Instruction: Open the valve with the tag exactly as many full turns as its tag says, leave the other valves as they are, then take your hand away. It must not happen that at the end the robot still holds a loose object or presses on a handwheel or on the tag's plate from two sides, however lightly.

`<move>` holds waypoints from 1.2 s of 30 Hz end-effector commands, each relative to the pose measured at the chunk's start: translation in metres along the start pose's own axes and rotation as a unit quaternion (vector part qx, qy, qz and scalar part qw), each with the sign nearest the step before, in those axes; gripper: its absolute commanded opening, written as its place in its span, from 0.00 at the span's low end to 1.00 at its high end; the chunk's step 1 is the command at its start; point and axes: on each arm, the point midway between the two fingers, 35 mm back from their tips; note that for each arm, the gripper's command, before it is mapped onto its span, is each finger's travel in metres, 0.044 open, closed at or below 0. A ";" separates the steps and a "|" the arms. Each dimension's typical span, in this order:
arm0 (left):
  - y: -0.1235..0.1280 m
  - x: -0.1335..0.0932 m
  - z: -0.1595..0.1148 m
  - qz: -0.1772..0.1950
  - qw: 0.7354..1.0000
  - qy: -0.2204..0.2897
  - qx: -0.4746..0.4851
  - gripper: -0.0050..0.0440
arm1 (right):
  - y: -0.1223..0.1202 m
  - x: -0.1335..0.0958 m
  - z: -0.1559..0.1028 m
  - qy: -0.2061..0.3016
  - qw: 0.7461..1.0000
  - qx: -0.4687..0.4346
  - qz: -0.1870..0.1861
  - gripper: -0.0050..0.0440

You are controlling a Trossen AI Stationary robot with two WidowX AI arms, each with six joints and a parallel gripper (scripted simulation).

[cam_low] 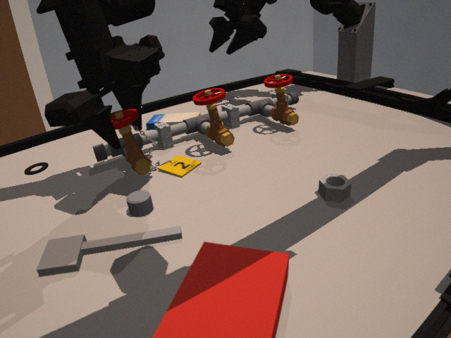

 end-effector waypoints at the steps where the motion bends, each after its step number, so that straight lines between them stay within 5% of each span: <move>1: 0.000 0.001 0.000 0.000 1.000 -0.001 0.002 0.43 | 0.000 0.000 0.000 0.000 1.000 0.000 0.000 0.92; 6: 0.000 0.000 0.000 0.000 1.000 0.000 -0.008 0.28 | 0.000 0.000 0.000 0.000 1.000 0.000 0.000 0.92; 10: 0.000 0.000 0.000 0.000 0.988 0.000 -0.154 0.10 | 0.000 0.000 0.000 0.000 1.000 0.000 0.000 0.92; 20: 0.000 0.000 0.000 -0.001 0.899 0.000 -0.437 0.10 | 0.000 0.000 0.000 0.000 1.000 0.000 0.000 0.92; 22: 0.000 0.000 0.000 -0.001 0.899 0.000 -0.437 0.10 | 0.000 0.000 0.000 0.000 1.000 0.000 0.000 0.92; 31: 0.000 0.000 0.000 -0.002 0.731 -0.001 -0.682 0.10 | 0.000 0.000 0.000 0.000 1.000 0.000 0.000 0.92; 36: 0.000 0.000 0.000 -0.002 0.716 -0.001 -0.698 0.10 | 0.000 0.000 0.000 0.000 1.000 0.000 0.000 0.92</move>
Point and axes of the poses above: on each arm, the point midway between the two fingers, 35 mm back from their tips, its own x axis out along the fingers, its own y axis across the jaws, z = x × y, and after that the axes turned 2 degrees about -x, right-handed
